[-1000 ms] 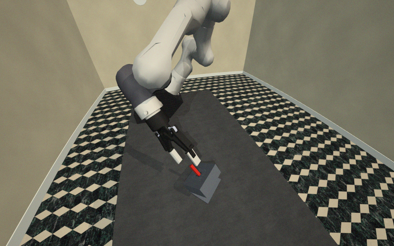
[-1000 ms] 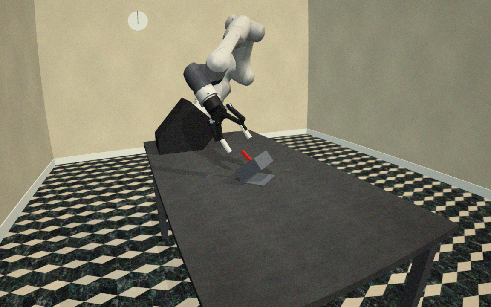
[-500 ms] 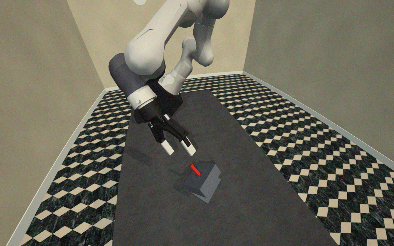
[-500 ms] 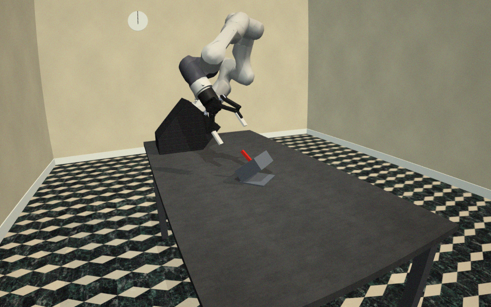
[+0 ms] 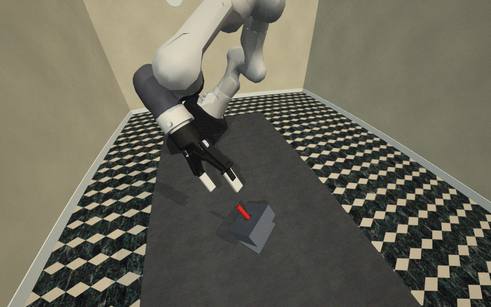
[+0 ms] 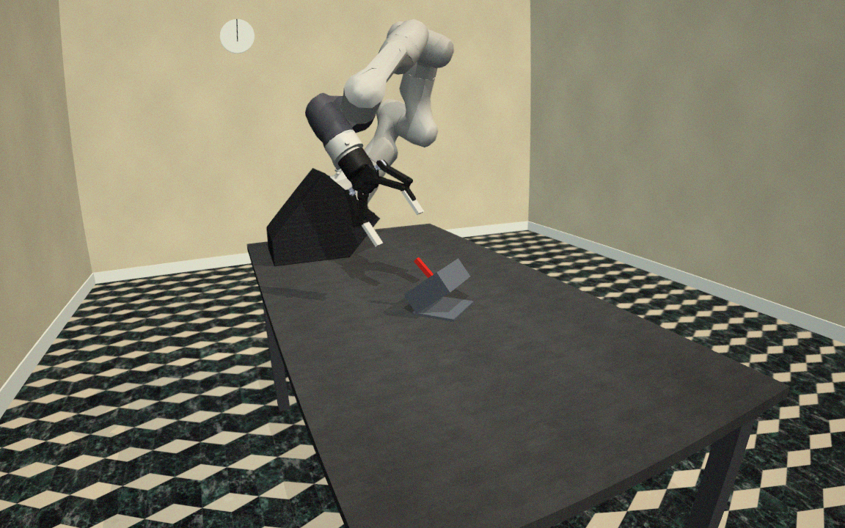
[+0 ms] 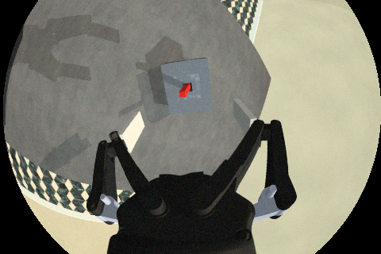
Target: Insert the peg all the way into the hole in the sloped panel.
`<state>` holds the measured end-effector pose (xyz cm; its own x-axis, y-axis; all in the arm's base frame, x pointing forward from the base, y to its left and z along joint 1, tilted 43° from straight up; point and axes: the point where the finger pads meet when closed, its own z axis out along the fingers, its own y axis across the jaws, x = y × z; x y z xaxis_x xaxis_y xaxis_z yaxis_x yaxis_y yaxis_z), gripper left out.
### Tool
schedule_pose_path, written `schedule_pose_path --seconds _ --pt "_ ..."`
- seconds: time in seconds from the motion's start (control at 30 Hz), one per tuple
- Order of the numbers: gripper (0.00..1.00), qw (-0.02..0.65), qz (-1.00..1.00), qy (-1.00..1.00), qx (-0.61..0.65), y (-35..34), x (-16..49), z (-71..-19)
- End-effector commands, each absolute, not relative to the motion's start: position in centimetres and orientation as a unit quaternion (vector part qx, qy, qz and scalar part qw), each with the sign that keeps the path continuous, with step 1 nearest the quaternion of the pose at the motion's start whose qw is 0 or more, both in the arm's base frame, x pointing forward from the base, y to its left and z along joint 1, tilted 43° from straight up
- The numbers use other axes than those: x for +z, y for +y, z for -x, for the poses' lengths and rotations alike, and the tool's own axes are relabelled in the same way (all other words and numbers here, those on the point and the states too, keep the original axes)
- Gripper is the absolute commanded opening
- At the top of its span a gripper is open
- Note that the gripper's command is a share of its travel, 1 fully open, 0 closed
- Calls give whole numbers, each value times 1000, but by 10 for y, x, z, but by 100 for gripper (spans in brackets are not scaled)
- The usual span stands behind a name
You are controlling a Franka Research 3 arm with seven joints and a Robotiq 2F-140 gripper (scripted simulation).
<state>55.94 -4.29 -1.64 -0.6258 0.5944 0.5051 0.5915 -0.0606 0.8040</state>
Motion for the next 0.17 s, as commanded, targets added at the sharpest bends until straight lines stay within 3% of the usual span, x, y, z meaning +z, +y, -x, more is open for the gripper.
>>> schedule_pose_path --seconds 0.0,0.13 --pt "100 -3 -434 684 587 -41 -16 -558" --pt "100 -1 -433 685 586 -41 -16 -559"
